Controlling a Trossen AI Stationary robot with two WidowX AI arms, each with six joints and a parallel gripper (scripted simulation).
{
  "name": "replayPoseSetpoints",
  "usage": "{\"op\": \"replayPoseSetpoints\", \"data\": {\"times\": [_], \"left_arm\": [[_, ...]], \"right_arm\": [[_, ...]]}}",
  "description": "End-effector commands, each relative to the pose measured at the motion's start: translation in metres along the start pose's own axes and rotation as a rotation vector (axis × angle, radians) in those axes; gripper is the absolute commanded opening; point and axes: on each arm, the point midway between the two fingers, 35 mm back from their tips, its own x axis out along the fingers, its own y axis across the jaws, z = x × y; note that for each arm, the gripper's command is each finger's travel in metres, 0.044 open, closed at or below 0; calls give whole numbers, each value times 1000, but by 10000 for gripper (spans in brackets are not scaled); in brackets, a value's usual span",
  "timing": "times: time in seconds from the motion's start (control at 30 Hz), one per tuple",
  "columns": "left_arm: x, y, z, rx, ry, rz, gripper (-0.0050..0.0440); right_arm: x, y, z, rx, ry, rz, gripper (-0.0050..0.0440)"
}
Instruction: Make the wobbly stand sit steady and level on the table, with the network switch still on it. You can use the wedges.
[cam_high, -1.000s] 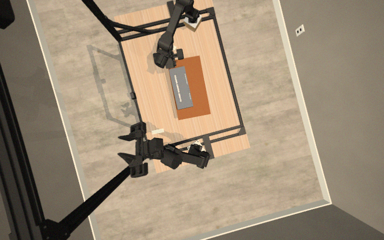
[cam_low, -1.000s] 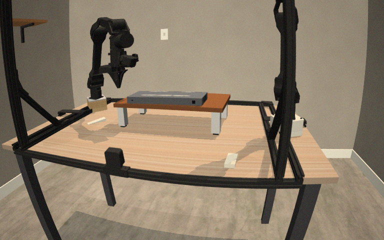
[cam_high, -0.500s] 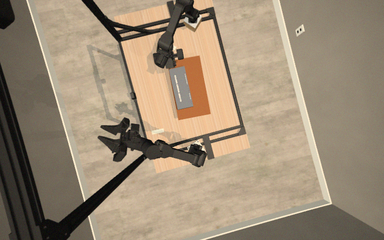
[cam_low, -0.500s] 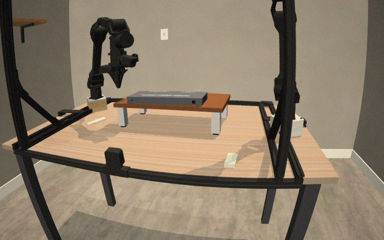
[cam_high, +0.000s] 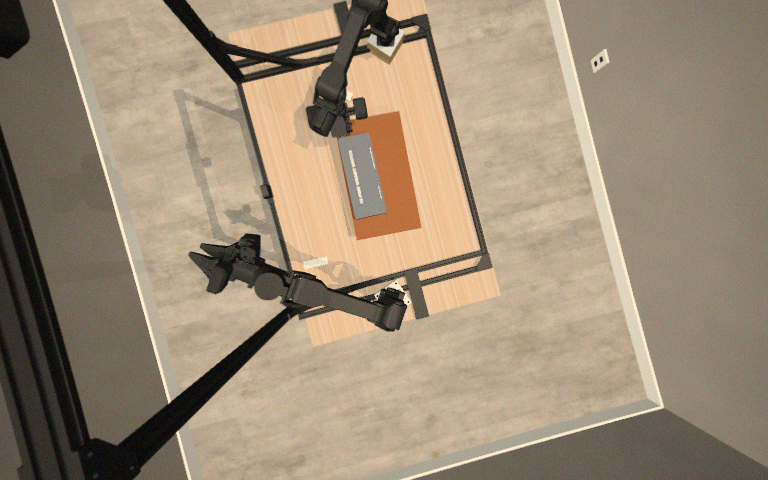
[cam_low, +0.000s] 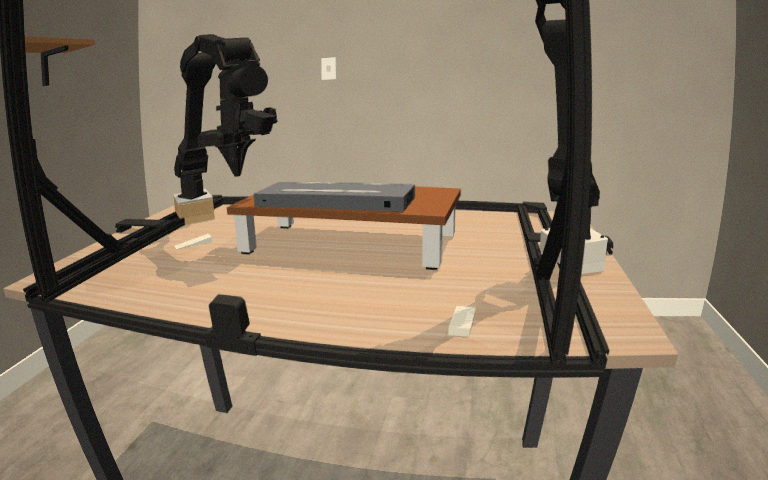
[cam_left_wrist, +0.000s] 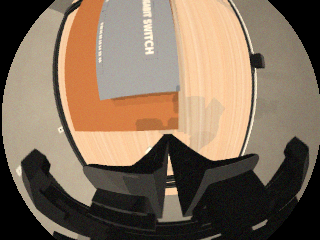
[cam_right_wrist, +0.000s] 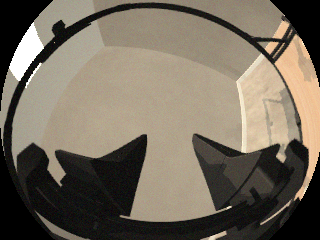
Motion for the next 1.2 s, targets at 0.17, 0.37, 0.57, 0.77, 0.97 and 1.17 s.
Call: {"op": "replayPoseSetpoints", "data": {"times": [0.17, 0.37, 0.57, 0.77, 0.97, 1.17], "left_arm": [[0, 0, 0, 0, 0, 0, 0], [0, 0, 0, 0, 0, 0, 0], [0, 0, 0, 0, 0, 0, 0], [0, 0, 0, 0, 0, 0, 0], [0, 0, 0, 0, 0, 0, 0], [0, 0, 0, 0, 0, 0, 0]], "right_arm": [[10, -121, -44, 272, 76, -380, 245], [9, -138, -50, 304, 78, -426, 245], [-3, -192, -68, 430, 59, -618, 245], [-33, -268, -93, 604, -7, -902, 245], [-33, -268, -93, 604, -7, -902, 245], [-72, -323, -110, 730, -120, -1143, 245]]}}
